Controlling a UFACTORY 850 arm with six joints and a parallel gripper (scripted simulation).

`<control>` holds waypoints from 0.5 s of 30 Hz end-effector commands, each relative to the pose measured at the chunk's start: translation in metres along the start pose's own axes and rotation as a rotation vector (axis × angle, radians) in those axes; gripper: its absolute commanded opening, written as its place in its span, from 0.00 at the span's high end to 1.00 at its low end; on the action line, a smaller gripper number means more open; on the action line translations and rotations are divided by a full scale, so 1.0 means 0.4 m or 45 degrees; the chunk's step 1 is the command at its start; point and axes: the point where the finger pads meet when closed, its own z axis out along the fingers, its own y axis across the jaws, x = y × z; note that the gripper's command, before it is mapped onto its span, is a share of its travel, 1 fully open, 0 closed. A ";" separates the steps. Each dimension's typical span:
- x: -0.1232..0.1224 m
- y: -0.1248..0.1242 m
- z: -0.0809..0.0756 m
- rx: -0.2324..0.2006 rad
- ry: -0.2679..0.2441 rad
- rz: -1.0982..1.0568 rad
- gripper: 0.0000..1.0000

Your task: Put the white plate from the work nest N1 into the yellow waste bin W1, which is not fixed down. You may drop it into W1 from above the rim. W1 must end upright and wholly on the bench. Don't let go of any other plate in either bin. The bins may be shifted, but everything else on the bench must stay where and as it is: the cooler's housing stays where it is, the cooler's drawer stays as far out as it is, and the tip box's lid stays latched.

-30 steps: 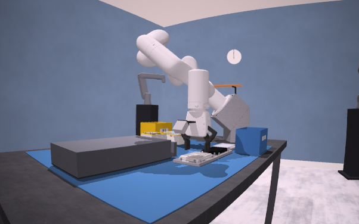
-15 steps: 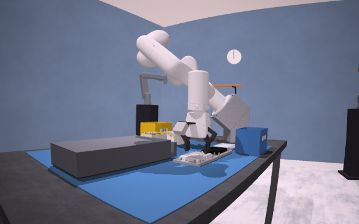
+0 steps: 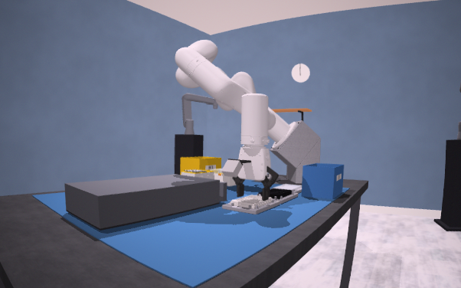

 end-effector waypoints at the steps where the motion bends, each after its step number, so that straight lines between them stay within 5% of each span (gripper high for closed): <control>1: 0.002 -0.001 0.004 0.001 0.002 0.001 0.00; 15: 0.002 -0.001 0.014 0.001 0.002 0.001 0.00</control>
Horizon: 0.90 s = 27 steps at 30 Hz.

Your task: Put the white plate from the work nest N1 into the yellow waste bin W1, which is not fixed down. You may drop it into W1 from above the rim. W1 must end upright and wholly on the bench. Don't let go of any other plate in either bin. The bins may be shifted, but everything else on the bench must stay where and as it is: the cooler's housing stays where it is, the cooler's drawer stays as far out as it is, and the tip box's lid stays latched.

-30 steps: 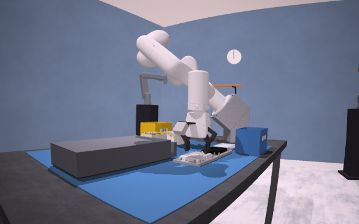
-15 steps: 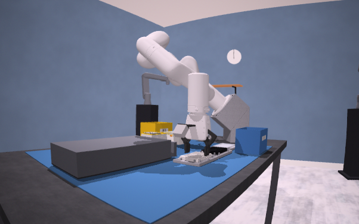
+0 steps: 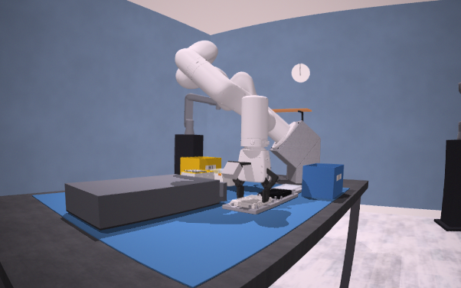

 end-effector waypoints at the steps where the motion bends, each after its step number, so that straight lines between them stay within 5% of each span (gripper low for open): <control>1: 0.002 -0.001 -0.002 0.001 0.002 0.000 0.00; 10: 0.002 -0.001 -0.002 0.001 0.002 0.000 0.00; 11: 0.002 -0.001 -0.003 0.001 0.002 0.000 1.00; 27: 0.002 -0.001 -0.004 0.001 0.001 0.000 1.00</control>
